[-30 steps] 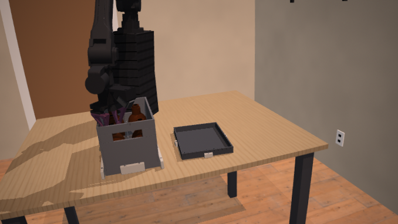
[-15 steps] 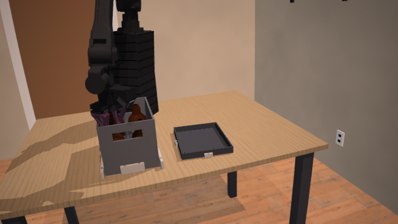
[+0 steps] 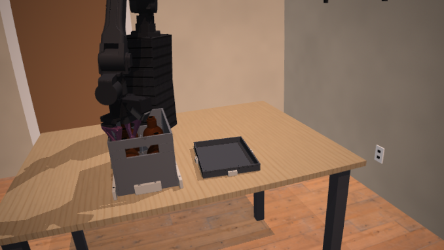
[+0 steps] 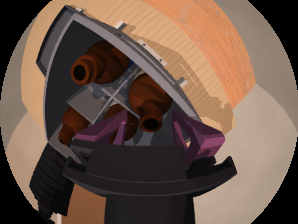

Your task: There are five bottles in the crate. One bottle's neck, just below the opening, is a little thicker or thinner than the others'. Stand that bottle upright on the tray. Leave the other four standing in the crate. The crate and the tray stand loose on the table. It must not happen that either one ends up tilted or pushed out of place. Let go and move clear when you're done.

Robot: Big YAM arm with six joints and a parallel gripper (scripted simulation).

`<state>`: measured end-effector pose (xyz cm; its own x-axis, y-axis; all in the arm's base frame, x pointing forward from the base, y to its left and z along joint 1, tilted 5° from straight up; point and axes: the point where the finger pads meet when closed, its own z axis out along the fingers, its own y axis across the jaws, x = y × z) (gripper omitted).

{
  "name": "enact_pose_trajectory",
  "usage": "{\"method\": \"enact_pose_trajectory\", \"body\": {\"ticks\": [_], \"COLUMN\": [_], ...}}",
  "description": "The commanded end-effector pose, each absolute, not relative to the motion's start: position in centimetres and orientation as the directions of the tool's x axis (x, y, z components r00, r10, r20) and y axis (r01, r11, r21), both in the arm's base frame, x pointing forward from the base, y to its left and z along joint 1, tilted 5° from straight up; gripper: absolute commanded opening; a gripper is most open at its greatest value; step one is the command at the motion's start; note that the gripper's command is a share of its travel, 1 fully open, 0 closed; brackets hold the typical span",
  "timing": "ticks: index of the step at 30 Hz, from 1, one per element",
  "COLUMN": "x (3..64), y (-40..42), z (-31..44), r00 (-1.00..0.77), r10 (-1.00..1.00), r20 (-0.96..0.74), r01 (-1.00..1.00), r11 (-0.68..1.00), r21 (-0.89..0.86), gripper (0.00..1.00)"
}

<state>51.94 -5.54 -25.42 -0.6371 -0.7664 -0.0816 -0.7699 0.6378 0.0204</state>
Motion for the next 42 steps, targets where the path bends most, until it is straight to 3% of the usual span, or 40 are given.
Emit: {"method": "enact_pose_trajectory", "body": {"ticks": [1,14,15,42], "x": [54.37,54.37,54.37,54.48], "y": [-5.04,-5.04,-5.04,-5.04], "z": [-24.86,-24.86,-24.86,-24.63], "r00": [-0.631,-0.631,-0.631,-0.629], "r10": [-0.768,-0.768,-0.768,-0.770], "r20": [-0.108,-0.108,-0.108,-0.109], "r01": [-0.771,-0.771,-0.771,-0.773], "r11": [0.637,0.637,0.637,0.634], "r21": [-0.022,-0.022,-0.022,-0.023], "gripper": [0.61,0.61,0.00,0.00]}}
